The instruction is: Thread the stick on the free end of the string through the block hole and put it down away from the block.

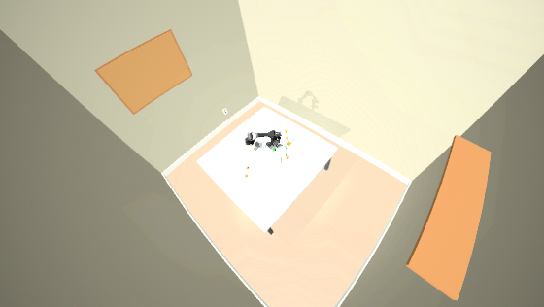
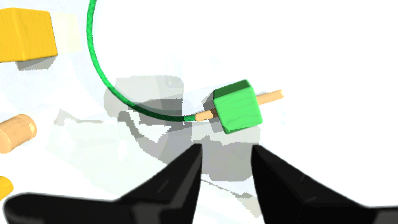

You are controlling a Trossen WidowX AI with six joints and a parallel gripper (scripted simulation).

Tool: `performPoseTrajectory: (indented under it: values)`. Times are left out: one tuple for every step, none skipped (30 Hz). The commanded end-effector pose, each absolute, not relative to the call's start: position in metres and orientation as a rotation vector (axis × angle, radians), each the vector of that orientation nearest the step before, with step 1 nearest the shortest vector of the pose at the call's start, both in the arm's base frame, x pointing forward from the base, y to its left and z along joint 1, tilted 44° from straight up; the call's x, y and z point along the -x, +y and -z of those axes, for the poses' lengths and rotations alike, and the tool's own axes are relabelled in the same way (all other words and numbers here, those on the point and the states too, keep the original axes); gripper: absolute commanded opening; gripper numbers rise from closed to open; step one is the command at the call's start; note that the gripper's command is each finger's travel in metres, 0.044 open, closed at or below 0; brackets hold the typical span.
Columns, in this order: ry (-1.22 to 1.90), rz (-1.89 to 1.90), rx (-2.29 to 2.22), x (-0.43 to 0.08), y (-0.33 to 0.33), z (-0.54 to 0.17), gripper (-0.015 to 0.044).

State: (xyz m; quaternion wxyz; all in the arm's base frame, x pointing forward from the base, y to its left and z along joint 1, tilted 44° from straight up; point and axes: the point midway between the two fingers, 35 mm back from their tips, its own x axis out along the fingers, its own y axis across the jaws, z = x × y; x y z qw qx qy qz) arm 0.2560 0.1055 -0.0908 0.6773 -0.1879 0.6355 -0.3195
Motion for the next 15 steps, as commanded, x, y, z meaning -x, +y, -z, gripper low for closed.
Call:
performPoseTrajectory:
  values:
    - [1.676,0.104,1.059,-0.2571,0.0929,0.0747,0.0124]
    - [1.686,0.065,1.094,-0.2571,0.0923,0.0742,0.0124]
    - [1.695,0.027,1.129,-0.2573,0.0912,0.0731,0.0124]
    - [1.703,-0.013,1.165,-0.2573,0.0906,0.0725,0.0124]
    - [1.711,-0.054,1.2,-0.2574,0.09,0.072,0.0124]
    - [1.718,-0.094,1.235,-0.2575,0.0895,0.0714,0.0124]
    - [1.725,-0.135,1.269,-0.2575,0.0889,0.0709,0.0124]
    - [1.731,-0.177,1.304,-0.2576,0.0883,0.0703,0.0124]
    - [1.736,-0.219,1.338,-0.2576,0.0878,0.0698,0.0124]
    - [1.741,-0.26,1.372,-0.2577,0.0872,0.0692,0.0124]
    - [1.745,-0.303,1.406,-0.2577,0.0866,0.0687,0.0124]
    - [1.748,-0.346,1.44,-0.2578,0.0861,0.0681,0.0124]
    - [1.751,-0.388,1.473,-0.2578,0.085,0.0671,0.0124]
    - [1.752,-0.432,1.506,-0.2579,0.0845,0.0666,0.0124]
    - [1.754,-0.476,1.539,-0.2579,0.084,0.0661,0.0124]
